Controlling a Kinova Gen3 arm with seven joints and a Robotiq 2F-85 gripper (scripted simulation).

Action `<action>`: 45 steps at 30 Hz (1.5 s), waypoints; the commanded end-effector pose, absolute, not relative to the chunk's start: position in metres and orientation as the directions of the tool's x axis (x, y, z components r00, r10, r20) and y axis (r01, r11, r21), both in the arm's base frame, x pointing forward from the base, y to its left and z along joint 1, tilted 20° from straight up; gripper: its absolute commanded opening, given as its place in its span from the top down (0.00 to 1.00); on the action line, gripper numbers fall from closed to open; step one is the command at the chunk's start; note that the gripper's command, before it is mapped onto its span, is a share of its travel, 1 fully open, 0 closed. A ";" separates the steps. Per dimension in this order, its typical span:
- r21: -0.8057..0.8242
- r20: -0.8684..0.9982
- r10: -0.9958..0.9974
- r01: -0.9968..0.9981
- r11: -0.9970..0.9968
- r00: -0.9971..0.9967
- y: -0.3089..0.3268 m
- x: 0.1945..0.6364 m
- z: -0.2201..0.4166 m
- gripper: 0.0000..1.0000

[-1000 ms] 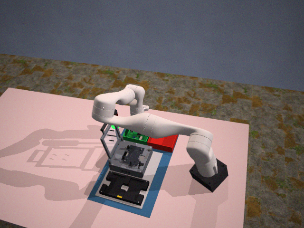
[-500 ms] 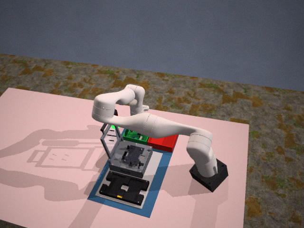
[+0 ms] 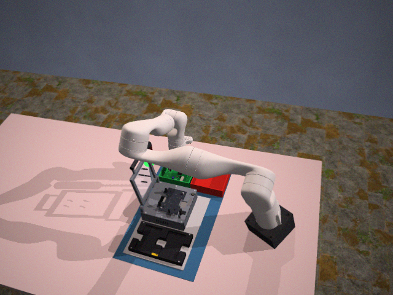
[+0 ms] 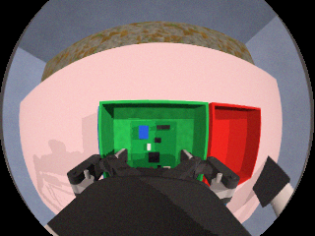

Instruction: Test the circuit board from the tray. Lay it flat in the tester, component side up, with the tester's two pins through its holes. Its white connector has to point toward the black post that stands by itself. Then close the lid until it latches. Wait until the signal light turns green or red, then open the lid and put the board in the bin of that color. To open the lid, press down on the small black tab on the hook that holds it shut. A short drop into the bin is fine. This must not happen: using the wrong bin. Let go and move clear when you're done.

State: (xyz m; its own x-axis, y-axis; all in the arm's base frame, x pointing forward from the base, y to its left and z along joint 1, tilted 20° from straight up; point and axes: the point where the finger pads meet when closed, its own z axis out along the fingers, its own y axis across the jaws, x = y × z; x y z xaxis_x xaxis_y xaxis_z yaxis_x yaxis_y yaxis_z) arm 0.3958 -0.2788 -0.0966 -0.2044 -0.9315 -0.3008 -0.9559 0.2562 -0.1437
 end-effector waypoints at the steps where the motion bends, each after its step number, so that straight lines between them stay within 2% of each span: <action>1: -0.151 -0.297 -0.934 -0.956 0.251 -0.198 -0.280 0.398 -0.098 0.00; 19: -0.144 -0.299 -0.931 -0.954 0.261 -0.210 -0.287 0.389 -0.070 0.00; 34: -0.149 -0.296 -0.933 -0.955 0.257 -0.205 -0.313 0.371 0.020 0.00; 45: -0.149 -0.296 -0.933 -0.955 0.257 -0.205 -0.317 0.368 0.034 0.00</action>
